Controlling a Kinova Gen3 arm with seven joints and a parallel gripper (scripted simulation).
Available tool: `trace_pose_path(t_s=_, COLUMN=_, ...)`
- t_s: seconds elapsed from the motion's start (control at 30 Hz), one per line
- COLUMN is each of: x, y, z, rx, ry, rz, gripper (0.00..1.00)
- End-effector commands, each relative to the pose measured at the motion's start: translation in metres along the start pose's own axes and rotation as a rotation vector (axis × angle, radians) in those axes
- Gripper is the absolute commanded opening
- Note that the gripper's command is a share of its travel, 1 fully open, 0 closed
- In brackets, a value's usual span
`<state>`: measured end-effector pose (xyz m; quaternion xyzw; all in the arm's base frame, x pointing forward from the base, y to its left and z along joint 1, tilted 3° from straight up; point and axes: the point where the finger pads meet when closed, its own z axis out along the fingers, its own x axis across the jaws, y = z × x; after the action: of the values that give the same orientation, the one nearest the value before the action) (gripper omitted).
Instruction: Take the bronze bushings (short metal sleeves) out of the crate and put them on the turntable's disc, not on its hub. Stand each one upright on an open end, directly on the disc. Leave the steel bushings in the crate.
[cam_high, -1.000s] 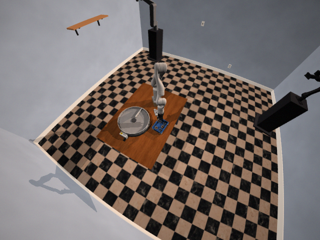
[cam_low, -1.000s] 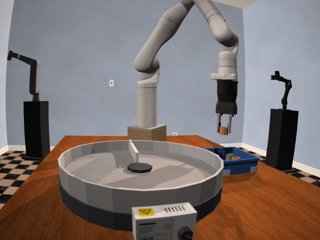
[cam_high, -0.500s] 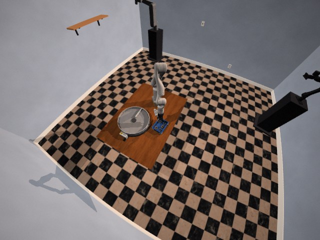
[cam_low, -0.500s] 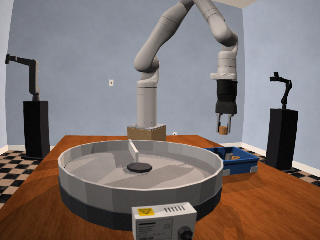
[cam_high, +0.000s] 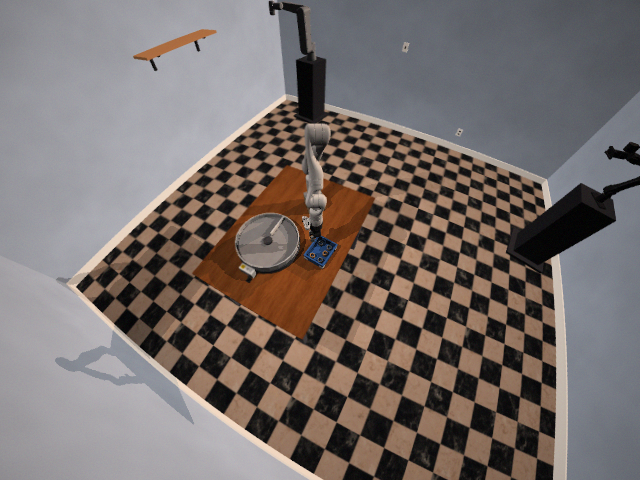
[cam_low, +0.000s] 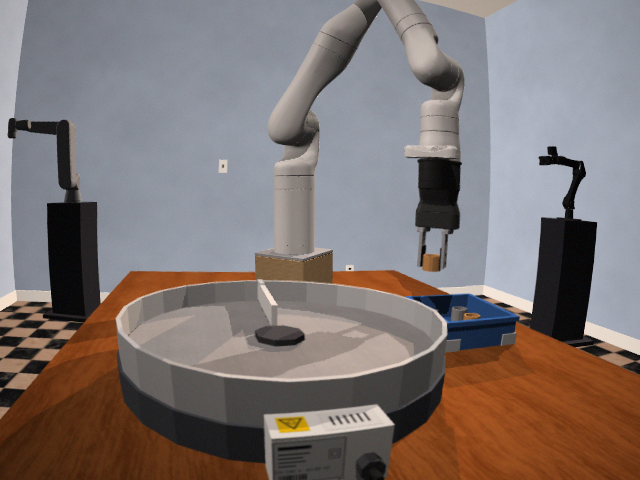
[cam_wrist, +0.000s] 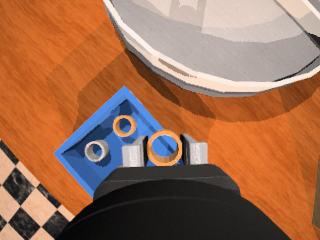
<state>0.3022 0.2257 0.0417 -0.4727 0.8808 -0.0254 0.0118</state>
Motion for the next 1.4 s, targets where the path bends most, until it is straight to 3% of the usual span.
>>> trace_pose_path(t_s=0.0, x=0.005, y=-0.008, z=-0.002, rx=-0.001, ry=-0.002, rz=0.019, gripper=0.0)
trace_pose_path(t_s=0.5, x=0.068, y=-0.081, z=-0.001, rx=-0.001, ry=-0.002, rz=0.019, gripper=0.0)
trace_pose_path(t_s=0.57, x=0.068, y=-0.081, z=-0.001, rx=-0.001, ry=-0.002, rz=0.019, gripper=0.0)
trace_pose_path(t_s=0.93, x=0.109, y=-0.129, z=-0.001, rx=-0.001, ry=-0.002, rz=0.019, gripper=0.0)
trace_pose_path(t_s=1.37, x=0.134, y=-0.157, z=-0.001, rx=-0.002, ry=-0.002, rz=0.019, gripper=0.0)
